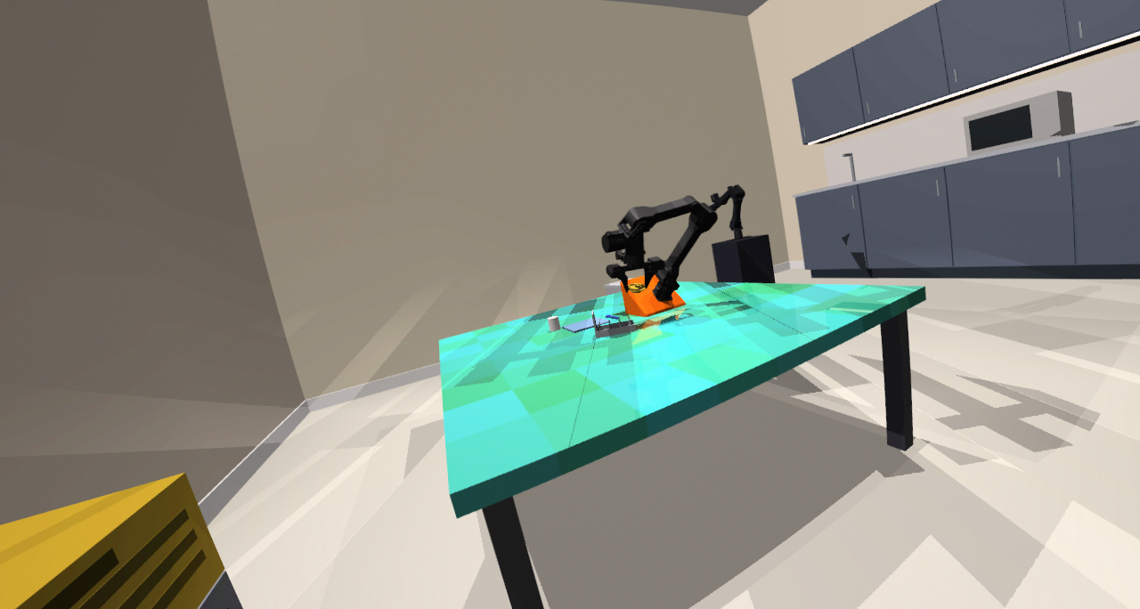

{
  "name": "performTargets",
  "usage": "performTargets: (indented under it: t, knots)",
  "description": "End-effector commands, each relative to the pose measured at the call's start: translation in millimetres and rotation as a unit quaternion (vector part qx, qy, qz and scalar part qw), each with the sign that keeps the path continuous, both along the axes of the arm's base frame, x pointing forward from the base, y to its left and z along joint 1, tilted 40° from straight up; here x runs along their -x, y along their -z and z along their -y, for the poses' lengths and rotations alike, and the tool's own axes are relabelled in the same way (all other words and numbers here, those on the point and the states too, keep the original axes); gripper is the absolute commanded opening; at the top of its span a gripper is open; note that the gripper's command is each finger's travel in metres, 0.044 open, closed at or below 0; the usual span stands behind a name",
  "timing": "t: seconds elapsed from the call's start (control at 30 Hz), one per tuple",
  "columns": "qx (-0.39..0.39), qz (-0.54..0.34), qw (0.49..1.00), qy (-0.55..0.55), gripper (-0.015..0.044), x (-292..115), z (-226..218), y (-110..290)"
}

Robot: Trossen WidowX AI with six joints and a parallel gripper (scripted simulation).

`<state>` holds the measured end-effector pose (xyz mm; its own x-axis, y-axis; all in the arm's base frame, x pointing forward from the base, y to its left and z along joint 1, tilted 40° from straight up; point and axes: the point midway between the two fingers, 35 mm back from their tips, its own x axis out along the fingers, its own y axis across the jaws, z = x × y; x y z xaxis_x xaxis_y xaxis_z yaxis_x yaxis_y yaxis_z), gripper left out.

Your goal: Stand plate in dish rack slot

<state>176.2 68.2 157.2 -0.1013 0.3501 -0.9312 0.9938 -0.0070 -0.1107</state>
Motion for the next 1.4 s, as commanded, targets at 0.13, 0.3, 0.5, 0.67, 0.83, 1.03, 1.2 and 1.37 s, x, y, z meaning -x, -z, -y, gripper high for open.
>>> performTargets:
  t: [0.13, 0.3, 0.5, 0.67, 0.83, 1.03, 1.2, 1.37]
  knots:
    - [0.072, 0.032, 0.996, -0.051, 0.0000, 3.5, 1.2, 16.8]
    - [0.115, 0.056, 0.988, -0.084, 0.0000, 3.4, 1.4, 25.6]
    - [0.163, 0.089, 0.975, -0.120, 0.0000, 1.9, 1.2, 34.3]
    - [0.201, 0.121, 0.961, -0.147, 0.0000, -0.2, 0.5, 39.9]
    - [0.235, 0.154, 0.944, -0.172, 0.0000, -2.8, -1.0, 44.1]
    - [0.273, 0.198, 0.920, -0.198, 0.0000, -6.4, -4.0, 47.3]
    - [0.300, 0.236, 0.898, -0.216, 0.0000, -9.3, -7.4, 48.5]
    - [0.325, 0.276, 0.874, -0.232, 0.0000, -12.0, -11.7, 48.5]
